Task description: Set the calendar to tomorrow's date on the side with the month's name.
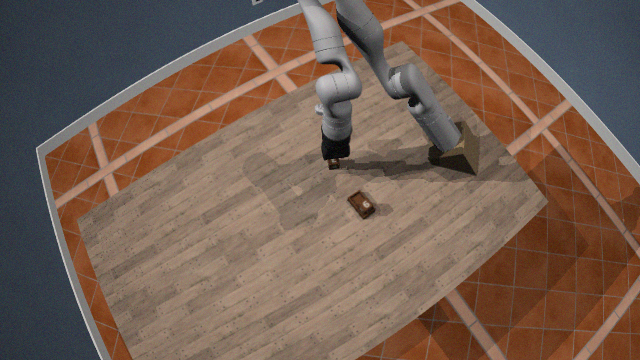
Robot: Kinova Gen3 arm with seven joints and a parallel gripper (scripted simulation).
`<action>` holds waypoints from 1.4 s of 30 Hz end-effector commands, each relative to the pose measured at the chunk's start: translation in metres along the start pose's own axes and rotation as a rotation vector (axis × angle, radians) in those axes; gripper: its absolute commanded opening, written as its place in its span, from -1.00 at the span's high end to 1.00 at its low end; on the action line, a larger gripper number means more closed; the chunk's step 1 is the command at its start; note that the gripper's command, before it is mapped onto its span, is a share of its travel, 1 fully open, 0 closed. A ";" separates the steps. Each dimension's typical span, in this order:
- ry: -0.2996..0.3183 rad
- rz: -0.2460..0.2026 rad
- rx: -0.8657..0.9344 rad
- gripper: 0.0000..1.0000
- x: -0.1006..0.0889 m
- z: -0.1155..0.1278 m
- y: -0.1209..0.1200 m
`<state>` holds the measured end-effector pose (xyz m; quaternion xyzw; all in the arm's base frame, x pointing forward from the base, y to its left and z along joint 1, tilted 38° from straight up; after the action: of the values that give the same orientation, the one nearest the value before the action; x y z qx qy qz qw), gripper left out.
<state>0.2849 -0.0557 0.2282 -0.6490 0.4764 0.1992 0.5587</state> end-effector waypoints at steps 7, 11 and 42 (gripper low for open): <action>0.010 0.006 -0.003 -0.80 0.010 -0.002 0.002; 0.010 0.006 -0.003 -0.80 0.013 -0.002 0.002; 0.010 0.006 -0.003 -0.80 0.016 -0.002 0.002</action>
<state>0.2902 -0.0640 0.2146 -0.6492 0.4812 0.1984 0.5546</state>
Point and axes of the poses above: the point where the finger pads meet when closed, its own x axis out along the fingers, its own y axis across the jaws, z = x × y, the point moved 2 cm from there along -x, back along the fingers, and after that the axes turned 7 degrees about -x, right-handed, at the moved point
